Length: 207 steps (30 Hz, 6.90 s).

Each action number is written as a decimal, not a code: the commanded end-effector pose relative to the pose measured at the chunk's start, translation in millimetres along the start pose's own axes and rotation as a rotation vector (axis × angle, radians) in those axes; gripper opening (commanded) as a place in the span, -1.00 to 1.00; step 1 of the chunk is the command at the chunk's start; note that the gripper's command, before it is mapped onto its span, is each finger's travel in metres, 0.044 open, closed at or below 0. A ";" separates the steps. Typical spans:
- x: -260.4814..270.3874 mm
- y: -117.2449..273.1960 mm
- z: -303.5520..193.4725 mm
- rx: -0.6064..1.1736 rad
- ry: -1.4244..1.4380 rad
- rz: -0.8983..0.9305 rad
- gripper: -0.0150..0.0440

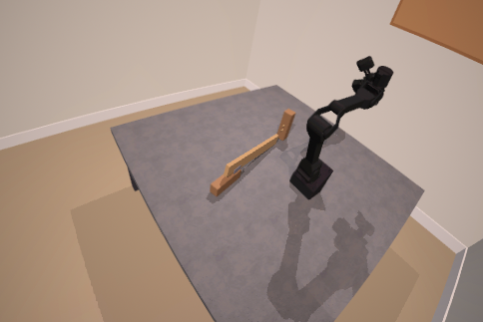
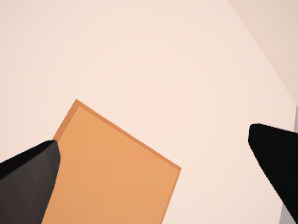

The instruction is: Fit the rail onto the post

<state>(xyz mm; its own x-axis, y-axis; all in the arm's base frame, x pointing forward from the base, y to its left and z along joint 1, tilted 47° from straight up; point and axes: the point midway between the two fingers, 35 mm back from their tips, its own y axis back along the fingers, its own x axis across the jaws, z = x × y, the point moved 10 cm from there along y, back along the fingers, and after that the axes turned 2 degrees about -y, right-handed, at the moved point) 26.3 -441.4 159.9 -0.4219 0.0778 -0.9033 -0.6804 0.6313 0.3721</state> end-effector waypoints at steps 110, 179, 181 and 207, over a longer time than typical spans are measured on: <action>17.8 33.7 500.6 -1.434 0.194 1.071 -0.49; -5.8 24.9 480.2 -1.432 0.195 1.071 -0.49; -6.5 24.7 479.5 -1.432 0.195 1.071 -0.49; -15.3 22.0 470.3 -1.432 0.195 1.071 -0.49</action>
<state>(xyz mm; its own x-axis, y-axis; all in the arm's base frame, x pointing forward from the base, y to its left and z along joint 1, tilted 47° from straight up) 298.8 -62.5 79.0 -0.9668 -0.1950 -0.1648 0.0273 -0.7208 0.6926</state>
